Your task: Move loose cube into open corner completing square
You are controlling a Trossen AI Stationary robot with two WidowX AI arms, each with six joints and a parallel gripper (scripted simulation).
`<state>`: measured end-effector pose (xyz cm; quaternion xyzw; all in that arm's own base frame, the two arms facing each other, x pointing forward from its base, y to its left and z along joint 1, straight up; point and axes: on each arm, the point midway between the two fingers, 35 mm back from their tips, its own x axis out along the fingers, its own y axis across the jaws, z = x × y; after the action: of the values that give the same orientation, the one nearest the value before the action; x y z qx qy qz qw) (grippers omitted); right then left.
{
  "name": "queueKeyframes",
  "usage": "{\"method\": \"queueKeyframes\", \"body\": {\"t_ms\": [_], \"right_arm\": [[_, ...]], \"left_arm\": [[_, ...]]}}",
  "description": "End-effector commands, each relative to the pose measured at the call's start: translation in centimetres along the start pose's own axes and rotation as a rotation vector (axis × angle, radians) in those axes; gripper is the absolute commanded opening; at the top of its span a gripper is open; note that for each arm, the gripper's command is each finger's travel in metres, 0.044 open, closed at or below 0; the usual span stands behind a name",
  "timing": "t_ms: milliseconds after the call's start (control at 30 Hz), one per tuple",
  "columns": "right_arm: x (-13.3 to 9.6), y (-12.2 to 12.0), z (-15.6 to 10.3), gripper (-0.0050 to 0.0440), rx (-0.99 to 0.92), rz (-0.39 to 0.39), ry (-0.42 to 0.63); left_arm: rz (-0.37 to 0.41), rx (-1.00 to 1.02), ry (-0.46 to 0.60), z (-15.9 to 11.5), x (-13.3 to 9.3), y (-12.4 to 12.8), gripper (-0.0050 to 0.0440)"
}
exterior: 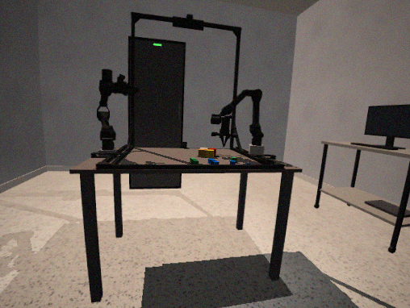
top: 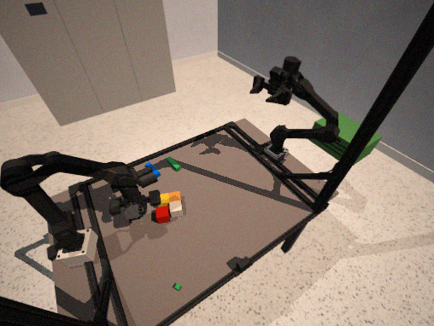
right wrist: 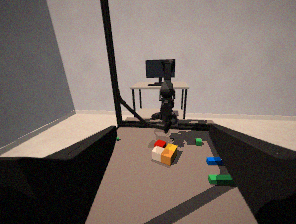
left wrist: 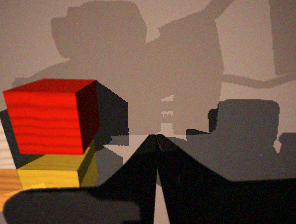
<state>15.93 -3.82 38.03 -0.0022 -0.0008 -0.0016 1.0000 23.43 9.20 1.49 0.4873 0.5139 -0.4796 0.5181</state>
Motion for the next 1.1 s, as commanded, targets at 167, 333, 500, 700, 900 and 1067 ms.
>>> {"method": "queueKeyframes", "body": {"t_ms": [167,333,500,700,900,1067], "right_arm": [[0.0,0.1,0.0,0.0400,0.005,0.003,0.000],[0.0,0.1,0.0,0.0400,0.005,0.003,0.000],[0.0,0.1,0.0,0.0400,0.005,0.003,0.000],[0.0,0.1,0.0,0.0400,0.005,0.003,0.000],[0.0,0.1,0.0,0.0400,0.005,0.003,0.000],[0.0,0.1,0.0,0.0400,0.005,0.003,0.000]], "left_arm": [[-0.004,-0.424,-0.001,2.2,-0.2,2.7,0.0000],[-0.007,-0.692,0.000,3.7,-0.2,4.1,0.0000],[-0.008,-0.884,0.001,4.7,-0.3,4.9,0.0000],[-0.011,-1.225,0.003,7.1,-0.3,6.6,0.0000],[-0.012,-1.516,0.007,9.0,-0.2,7.7,0.0000],[-0.012,-1.520,0.007,9.0,-0.2,7.7,0.0000]]}}
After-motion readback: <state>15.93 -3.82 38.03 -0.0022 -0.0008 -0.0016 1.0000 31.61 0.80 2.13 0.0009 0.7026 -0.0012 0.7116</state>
